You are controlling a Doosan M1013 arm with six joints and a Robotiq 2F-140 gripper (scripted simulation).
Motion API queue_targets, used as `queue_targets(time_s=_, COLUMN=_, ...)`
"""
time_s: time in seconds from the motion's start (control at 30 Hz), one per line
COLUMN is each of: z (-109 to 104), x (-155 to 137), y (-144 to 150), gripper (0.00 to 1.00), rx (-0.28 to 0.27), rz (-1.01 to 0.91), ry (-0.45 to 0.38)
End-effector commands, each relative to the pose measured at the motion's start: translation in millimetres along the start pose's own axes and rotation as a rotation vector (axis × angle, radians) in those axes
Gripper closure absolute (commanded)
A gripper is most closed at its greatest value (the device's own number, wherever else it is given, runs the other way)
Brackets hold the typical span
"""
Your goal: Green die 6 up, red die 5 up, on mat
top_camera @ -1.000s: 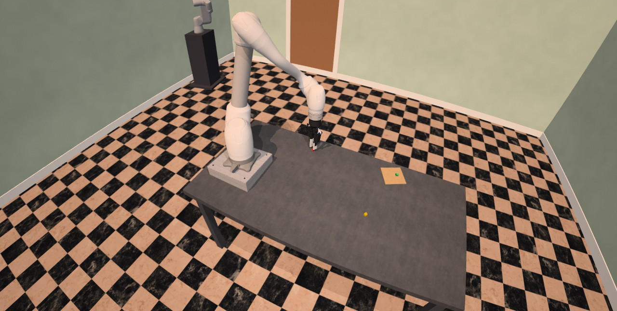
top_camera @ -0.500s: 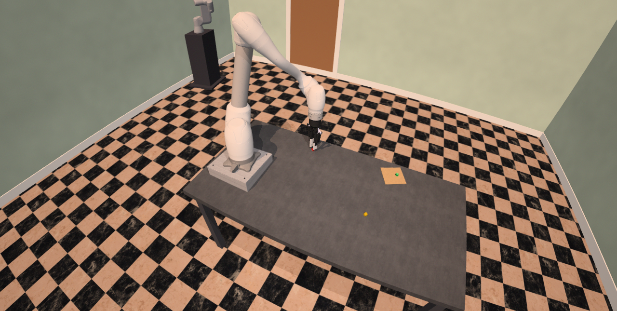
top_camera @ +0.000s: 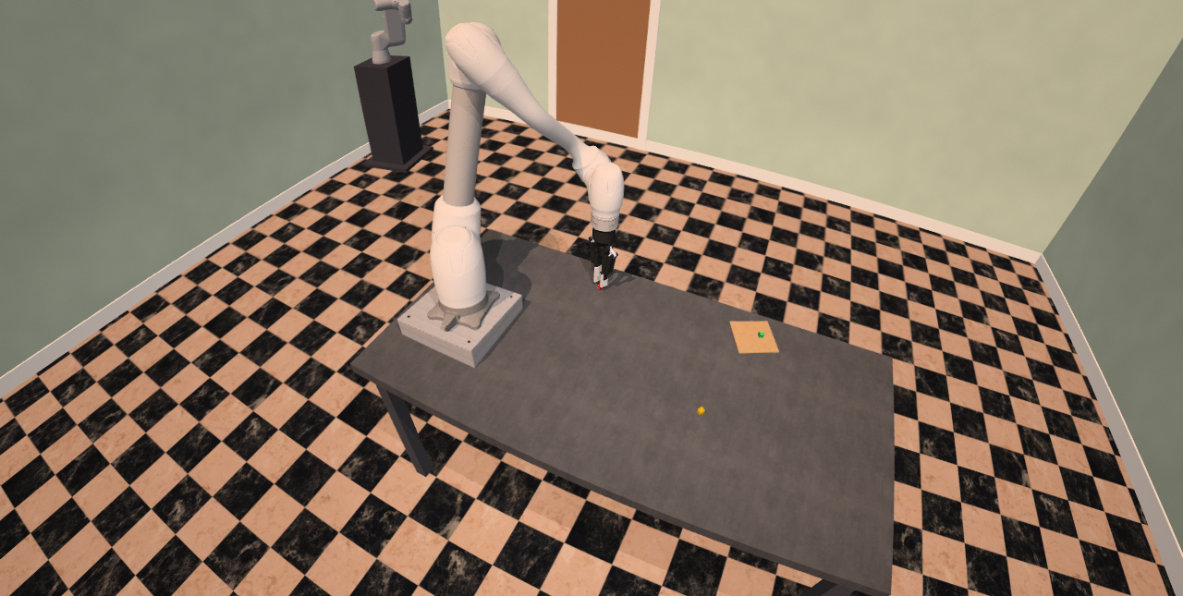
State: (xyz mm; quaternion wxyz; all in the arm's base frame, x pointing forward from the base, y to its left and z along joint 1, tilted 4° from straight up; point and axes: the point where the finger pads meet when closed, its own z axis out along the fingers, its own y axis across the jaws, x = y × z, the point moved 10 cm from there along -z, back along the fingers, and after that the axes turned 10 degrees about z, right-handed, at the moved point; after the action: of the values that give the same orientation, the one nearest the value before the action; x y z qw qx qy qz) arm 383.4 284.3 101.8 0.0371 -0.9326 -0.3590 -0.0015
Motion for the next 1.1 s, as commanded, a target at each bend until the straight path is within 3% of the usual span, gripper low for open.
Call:
queue_targets(time_s=0.0, z=5.6, x=-0.9, y=-1.8, gripper=0.73, rx=0.004, rz=0.003, ry=0.001)
queue_targets(time_s=0.5, z=20.4, x=-0.9, y=-1.8, gripper=0.73, rx=0.004, rz=0.003, ry=0.001)
queue_targets(time_s=1.07, z=21.7, x=-0.9, y=-1.8, gripper=0.73, rx=0.004, rz=0.003, ry=0.001)
